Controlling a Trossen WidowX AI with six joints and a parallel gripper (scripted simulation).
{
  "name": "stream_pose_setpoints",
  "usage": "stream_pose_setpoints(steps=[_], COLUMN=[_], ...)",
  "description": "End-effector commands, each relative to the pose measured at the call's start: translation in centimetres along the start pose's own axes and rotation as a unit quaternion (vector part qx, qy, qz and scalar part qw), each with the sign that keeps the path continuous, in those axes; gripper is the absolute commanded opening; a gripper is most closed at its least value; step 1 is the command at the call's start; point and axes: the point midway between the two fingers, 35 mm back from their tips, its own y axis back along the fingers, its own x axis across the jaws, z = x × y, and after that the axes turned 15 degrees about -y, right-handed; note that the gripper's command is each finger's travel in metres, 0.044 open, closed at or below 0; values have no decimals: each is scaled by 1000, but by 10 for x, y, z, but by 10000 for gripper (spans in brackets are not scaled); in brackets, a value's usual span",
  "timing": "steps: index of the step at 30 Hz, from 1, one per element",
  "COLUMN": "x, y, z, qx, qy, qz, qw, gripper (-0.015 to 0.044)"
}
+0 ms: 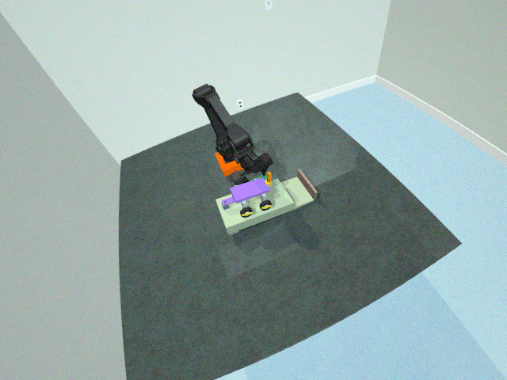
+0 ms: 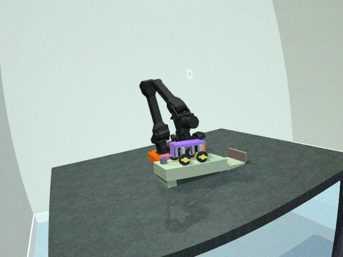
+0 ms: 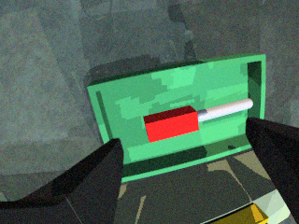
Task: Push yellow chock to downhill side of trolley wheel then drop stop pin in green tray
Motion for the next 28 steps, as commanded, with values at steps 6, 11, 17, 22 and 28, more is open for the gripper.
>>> stream_pose_setpoints(steps=[6, 11, 17, 22, 28], x=[-4, -7, -11, -14, -12], y=[25, 41, 60, 73, 69], z=[0, 1, 1, 1, 0], qx=[2, 2, 2, 2, 4], qy=[2, 2, 2, 2, 4], qz=[-4, -4, -4, -4, -2], qw=[1000, 1000, 1000, 1000, 1000], gripper=[440, 440, 440, 440, 440])
